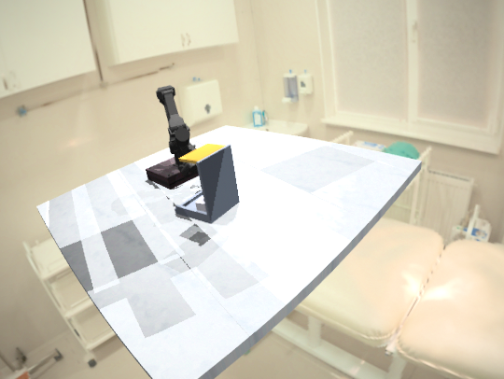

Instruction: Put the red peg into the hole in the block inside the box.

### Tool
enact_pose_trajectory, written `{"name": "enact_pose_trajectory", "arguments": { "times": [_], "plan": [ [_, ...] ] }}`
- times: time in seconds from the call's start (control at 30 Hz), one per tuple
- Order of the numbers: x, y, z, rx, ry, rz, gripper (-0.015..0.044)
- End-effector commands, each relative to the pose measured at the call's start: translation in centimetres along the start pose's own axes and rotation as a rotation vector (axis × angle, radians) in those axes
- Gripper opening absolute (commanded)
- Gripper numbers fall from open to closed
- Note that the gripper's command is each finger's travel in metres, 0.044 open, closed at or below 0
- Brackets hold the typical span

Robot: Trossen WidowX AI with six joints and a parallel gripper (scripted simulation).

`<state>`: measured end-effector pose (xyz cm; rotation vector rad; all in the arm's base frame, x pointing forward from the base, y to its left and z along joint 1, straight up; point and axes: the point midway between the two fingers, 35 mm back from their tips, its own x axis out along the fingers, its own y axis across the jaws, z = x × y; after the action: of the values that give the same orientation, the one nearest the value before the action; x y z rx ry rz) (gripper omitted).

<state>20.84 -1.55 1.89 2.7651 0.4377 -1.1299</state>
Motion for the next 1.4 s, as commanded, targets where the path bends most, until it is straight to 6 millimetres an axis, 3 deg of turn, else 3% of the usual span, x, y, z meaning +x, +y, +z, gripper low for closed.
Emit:
{"name": "enact_pose_trajectory", "arguments": {
  "times": [0.0,0.1,0.3,0.6,1.37],
  "plan": [
    [0.0,0.0,0.0,0.0,0.001,0.001,0.0115],
    [0.0,0.0,0.0,0.0,0.001,0.001,0.0036],
    [0.0,0.0,0.0,0.0,0.001,0.001,0.0],
    [-0.4,0.1,-0.6,-0.001,0.0,0.0,0.0],
    [-3.6,0.2,-3.6,-0.003,-0.002,-0.007,0.0]
  ]
}}
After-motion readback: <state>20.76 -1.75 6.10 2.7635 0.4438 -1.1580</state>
